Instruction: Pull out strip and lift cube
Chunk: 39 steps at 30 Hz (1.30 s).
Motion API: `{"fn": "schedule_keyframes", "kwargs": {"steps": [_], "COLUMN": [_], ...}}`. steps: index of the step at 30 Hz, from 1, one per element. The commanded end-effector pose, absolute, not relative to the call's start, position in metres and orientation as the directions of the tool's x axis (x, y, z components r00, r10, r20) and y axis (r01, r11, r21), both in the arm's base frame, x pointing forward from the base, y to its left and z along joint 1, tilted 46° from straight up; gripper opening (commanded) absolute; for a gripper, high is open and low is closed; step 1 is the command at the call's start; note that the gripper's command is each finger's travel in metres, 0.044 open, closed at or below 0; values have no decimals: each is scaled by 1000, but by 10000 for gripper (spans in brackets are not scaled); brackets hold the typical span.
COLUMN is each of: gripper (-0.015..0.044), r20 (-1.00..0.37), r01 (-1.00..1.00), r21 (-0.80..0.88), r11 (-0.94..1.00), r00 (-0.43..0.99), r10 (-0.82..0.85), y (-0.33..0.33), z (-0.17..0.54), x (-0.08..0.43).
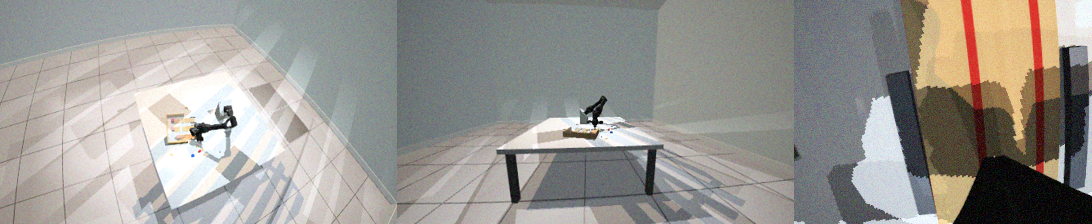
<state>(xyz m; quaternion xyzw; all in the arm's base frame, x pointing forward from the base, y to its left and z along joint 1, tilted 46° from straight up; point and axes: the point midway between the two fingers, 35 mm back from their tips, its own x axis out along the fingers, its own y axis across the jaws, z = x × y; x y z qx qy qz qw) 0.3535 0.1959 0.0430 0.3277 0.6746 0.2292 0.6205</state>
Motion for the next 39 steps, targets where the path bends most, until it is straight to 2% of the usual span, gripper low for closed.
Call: {"fn": "schedule_keyframes", "kwargs": {"steps": [1, 39], "gripper": [0, 0], "r20": [-688, -688], "r01": [162, 164], "r21": [711, 711], "r11": [684, 684], "r00": [-38, -40], "r10": [724, 725], "y": [201, 205], "z": [39, 45], "x": [340, 285]}}
